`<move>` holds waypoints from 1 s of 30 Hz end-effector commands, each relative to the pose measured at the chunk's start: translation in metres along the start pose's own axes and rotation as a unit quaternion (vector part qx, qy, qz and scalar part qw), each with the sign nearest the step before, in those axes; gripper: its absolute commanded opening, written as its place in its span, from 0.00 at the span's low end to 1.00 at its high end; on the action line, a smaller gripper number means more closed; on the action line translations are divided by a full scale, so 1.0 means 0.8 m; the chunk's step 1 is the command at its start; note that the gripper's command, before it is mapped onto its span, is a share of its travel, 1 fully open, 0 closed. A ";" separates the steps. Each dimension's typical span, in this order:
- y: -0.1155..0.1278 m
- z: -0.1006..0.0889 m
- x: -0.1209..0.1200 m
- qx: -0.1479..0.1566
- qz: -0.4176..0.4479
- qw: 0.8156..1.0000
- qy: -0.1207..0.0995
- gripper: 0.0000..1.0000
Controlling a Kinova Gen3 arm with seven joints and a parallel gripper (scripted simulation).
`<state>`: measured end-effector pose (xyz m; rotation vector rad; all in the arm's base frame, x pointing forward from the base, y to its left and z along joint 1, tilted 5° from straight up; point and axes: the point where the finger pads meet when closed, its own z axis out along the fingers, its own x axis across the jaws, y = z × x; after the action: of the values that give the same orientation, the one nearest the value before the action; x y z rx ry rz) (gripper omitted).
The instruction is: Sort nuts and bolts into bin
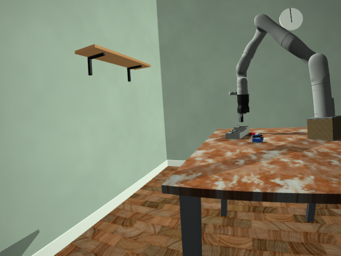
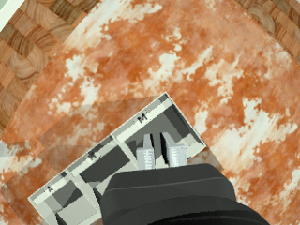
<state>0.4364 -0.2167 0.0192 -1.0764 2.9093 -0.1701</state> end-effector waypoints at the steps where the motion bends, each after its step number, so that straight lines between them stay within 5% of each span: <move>1: -0.004 -0.001 0.015 -0.009 -0.078 0.997 -0.003 0.31; 9: -0.004 -0.001 0.015 -0.008 -0.229 0.973 -0.005 0.31; 12: -0.004 -0.001 0.015 -0.016 -0.325 0.946 -0.009 0.31; 30: -0.003 0.017 0.014 -0.014 -0.318 0.948 -0.010 0.31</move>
<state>0.4309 -0.2285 0.0137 -1.9636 2.4374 -0.1317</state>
